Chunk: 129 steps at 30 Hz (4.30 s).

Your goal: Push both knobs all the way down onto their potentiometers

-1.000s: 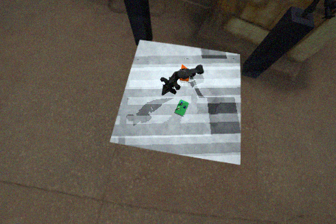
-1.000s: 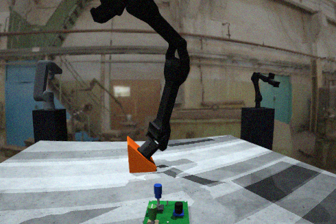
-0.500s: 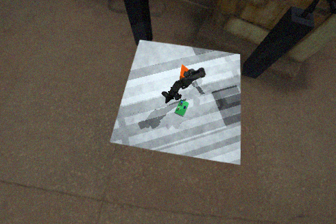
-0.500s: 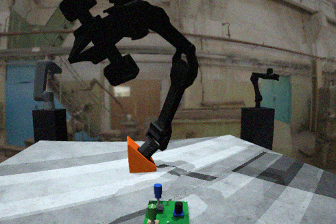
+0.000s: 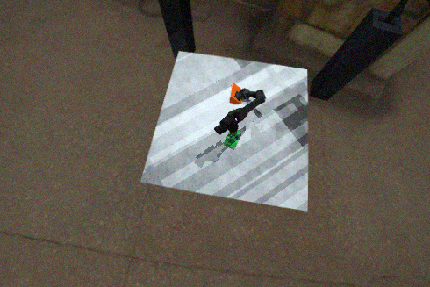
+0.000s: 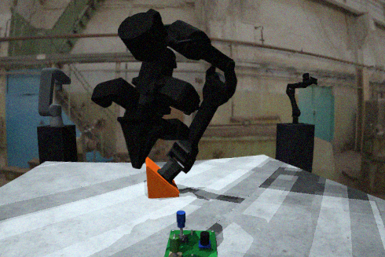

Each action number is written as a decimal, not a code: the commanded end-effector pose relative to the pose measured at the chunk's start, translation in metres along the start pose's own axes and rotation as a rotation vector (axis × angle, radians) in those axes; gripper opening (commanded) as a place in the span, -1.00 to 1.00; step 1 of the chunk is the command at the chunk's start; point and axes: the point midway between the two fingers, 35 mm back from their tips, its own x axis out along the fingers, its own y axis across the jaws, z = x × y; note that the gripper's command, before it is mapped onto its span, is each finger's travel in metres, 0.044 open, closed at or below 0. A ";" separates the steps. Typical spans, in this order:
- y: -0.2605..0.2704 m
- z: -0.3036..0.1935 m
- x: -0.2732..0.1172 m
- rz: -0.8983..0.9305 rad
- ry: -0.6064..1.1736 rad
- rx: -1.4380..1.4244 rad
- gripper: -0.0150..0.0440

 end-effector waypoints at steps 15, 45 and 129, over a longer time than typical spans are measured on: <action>0.113 0.009 0.026 0.429 0.059 -0.089 -0.49; 0.130 0.006 0.063 0.430 0.058 -0.089 -0.49; 0.140 0.004 0.086 0.430 0.057 -0.089 -0.49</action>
